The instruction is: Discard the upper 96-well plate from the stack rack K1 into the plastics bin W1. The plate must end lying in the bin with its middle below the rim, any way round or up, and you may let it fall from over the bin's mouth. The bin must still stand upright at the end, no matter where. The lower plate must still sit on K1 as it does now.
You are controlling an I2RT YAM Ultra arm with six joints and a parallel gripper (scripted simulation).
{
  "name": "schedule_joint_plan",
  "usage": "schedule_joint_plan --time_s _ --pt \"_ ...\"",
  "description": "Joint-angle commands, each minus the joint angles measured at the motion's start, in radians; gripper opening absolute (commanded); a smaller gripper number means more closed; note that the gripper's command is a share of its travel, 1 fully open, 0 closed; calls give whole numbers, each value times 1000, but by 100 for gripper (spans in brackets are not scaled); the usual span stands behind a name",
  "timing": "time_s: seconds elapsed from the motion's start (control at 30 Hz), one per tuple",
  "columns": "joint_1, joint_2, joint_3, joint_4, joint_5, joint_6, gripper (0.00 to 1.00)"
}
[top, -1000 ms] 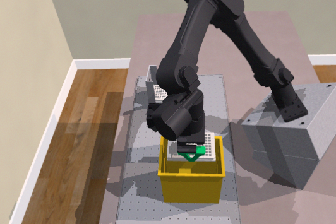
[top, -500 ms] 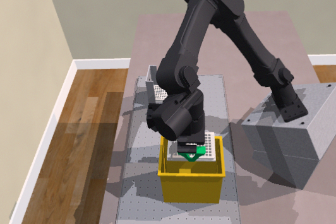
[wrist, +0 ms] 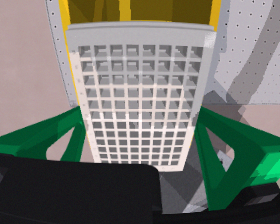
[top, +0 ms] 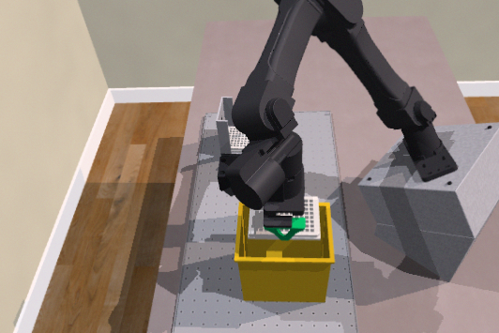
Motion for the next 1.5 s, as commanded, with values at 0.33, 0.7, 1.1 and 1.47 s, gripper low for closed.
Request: schedule_joint_plan --time_s 0.33,0.7,1.1,1.47 --pt "12 -8 -2 9 4 -3 0" --pt "-15 0 -40 74 6 -36 0" --pt "-40 12 -68 131 6 -66 0" --pt "-41 9 -71 131 6 -67 0"
